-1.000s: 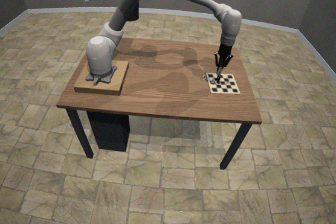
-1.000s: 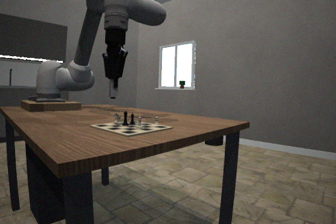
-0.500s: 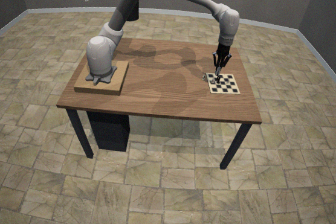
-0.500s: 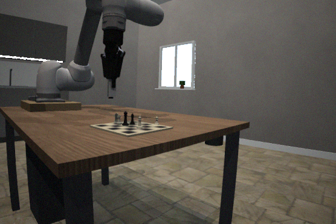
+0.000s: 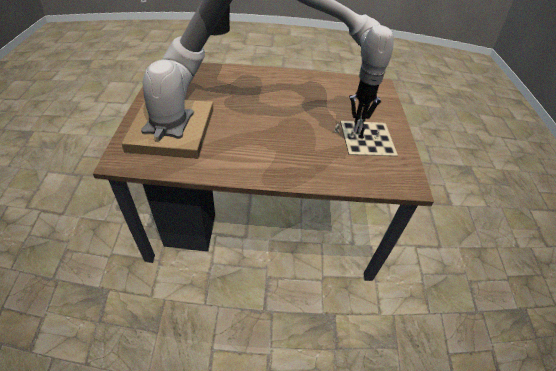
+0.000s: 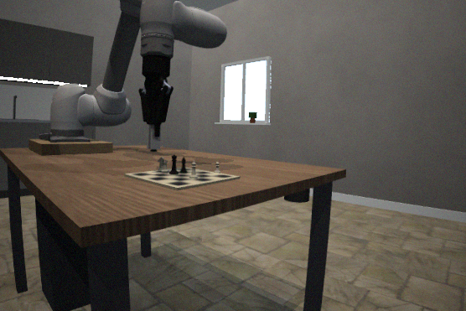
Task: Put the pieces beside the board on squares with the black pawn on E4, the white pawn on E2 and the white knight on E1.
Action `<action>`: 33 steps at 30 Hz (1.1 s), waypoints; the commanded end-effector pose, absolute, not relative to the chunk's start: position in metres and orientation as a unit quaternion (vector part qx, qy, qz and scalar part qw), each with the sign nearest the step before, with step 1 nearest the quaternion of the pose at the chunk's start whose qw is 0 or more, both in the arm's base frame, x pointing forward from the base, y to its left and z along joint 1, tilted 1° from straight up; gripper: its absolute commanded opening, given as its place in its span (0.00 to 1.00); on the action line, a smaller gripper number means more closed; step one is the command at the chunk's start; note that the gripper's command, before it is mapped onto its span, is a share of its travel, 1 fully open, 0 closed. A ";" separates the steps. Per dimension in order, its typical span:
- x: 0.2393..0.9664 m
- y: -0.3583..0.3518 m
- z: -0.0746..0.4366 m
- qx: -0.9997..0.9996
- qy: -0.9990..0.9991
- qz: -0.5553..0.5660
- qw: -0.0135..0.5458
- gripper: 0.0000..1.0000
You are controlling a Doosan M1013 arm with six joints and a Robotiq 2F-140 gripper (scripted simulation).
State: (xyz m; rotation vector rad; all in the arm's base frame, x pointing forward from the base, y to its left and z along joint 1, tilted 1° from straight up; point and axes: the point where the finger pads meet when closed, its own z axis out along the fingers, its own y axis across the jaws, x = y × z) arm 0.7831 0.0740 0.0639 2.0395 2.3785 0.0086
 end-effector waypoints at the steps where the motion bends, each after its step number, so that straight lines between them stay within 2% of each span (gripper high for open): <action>1: 0.783 0.074 0.049 0.651 0.759 0.003 0.004 0.00; 9: 0.784 0.074 0.018 0.651 0.759 0.003 0.004 0.00; 33: 0.784 0.074 0.009 0.651 0.759 0.003 0.004 0.00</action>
